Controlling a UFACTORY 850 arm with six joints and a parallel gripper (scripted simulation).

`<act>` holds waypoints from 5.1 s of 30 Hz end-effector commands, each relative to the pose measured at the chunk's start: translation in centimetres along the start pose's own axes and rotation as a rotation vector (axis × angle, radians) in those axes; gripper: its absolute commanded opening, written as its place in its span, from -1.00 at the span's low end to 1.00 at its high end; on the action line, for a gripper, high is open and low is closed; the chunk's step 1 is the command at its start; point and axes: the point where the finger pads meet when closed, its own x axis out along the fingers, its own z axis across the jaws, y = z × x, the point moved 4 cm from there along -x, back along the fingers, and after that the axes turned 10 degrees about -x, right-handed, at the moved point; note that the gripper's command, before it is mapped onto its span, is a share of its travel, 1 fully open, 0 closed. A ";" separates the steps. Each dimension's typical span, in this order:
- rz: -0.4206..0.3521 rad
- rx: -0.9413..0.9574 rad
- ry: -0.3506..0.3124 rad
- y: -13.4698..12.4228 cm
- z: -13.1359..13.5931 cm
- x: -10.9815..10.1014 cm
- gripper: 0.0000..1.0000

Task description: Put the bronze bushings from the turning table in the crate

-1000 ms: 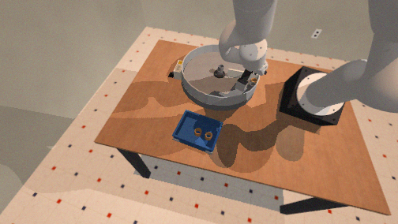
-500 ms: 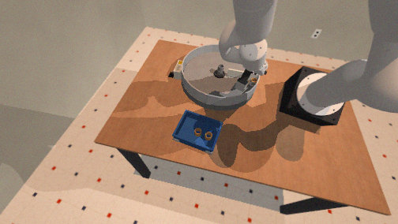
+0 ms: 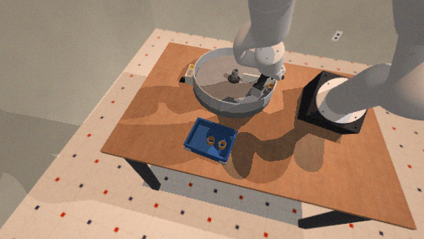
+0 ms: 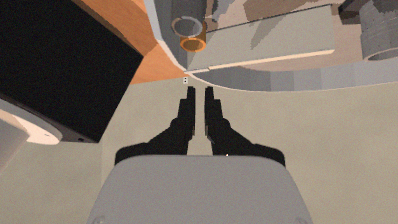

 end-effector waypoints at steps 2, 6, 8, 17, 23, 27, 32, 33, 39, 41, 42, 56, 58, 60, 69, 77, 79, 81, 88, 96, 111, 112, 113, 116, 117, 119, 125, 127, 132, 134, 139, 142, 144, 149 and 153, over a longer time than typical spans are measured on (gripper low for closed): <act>-0.003 0.009 0.001 -0.1 0.1 0.0 -0.79; -0.006 0.017 0.002 -0.3 0.1 0.1 -0.79; -0.010 0.028 0.005 -0.4 0.1 0.1 -0.79; -0.048 0.132 0.030 -2.0 0.2 0.7 -0.79; -0.076 0.208 0.052 -3.2 0.2 1.1 -0.79; -0.110 0.302 0.085 -4.5 -0.1 1.6 -0.79; -0.157 0.442 0.146 -6.3 -0.8 2.3 -0.79; -0.167 0.472 0.161 -6.6 -1.0 2.4 -0.79; -0.204 0.593 0.227 -7.9 -1.9 2.9 -0.79; -0.223 0.661 0.269 -8.4 -2.5 3.2 -0.79; -0.228 0.684 0.284 -8.6 -2.7 3.3 -0.79; -0.282 0.992 0.520 -9.5 -5.7 4.0 -0.79; -0.285 1.055 0.578 -9.4 -6.2 4.0 -0.79; -0.285 1.095 0.615 -9.3 -6.6 4.0 -0.79; -0.261 1.305 0.832 -8.0 -7.7 4.0 -0.79; -0.211 1.454 1.004 -6.7 -7.6 3.7 -0.79; -0.190 1.497 1.057 -6.2 -7.4 3.7 -0.79; -0.167 1.539 1.108 -5.8 -7.1 3.6 -0.79; -0.081 1.660 1.262 -4.6 -5.8 3.3 -0.79; 0.050 1.789 1.432 -3.7 -3.4 3.1 -0.79; 0.230 1.918 1.600 -3.6 -0.1 3.0 -0.79; 0.238 1.923 1.607 -3.6 0.1 3.0 -0.79; 0.245 1.927 1.612 -3.6 0.2 3.0 -0.79; 0.260 1.936 1.623 -3.7 0.5 3.0 -0.79; 0.263 1.938 1.626 -3.7 0.5 3.0 -0.79; 0.268 1.940 1.629 -3.7 0.6 3.0 -0.79; 0.272 1.942 1.632 -3.7 0.7 3.0 -0.79; 0.272 1.942 1.632 -3.7 0.7 3.0 -0.79; 0.272 1.942 1.632 -3.7 0.7 3.0 -0.79; 0.272 1.942 1.632 -3.7 0.7 3.0 -0.79; 0.272 1.942 1.632 -3.7 0.7 3.0 -0.79; 0.272 1.942 1.632 -3.7 0.7 3.0 -0.79; 0.272 1.942 1.632 -3.7 0.7 2.9 -0.79; 0.272 1.942 1.632 -3.7 0.7 2.9 -0.79; 0.272 1.942 1.632 -3.7 0.7 2.9 -0.79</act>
